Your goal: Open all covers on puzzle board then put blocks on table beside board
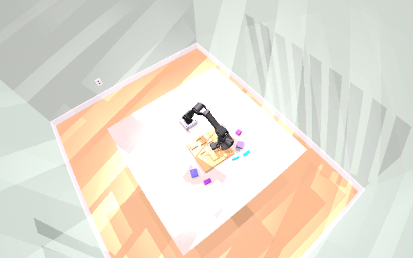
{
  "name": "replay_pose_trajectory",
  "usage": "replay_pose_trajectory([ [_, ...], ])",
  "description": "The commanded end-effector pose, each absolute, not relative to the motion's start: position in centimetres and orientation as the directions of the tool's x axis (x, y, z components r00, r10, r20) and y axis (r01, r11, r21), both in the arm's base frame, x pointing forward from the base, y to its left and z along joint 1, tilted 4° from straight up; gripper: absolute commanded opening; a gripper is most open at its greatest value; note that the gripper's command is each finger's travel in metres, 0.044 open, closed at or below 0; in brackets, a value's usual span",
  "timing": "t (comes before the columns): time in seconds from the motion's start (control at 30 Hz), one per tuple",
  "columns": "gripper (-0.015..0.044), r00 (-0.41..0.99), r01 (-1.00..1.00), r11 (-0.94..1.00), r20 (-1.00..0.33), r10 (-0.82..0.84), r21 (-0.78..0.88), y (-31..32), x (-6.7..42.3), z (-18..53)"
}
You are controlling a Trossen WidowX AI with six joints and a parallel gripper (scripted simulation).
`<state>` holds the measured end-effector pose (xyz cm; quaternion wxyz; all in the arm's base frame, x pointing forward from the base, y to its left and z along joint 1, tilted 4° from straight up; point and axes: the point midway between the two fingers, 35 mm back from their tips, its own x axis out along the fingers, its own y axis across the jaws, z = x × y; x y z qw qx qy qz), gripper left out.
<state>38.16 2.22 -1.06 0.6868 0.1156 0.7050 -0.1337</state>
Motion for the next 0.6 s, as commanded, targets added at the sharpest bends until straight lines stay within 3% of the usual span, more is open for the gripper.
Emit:
replay_pose_trajectory([
  [0.0,0.0144,-0.035,0.341,0.939,-0.999,-0.021,-0.031,2.23,37.99,-1.36],
  [0.57,0.0124,-0.028,0.347,0.938,-0.999,-0.020,-0.029,2.22,38.20,-2.02],
])
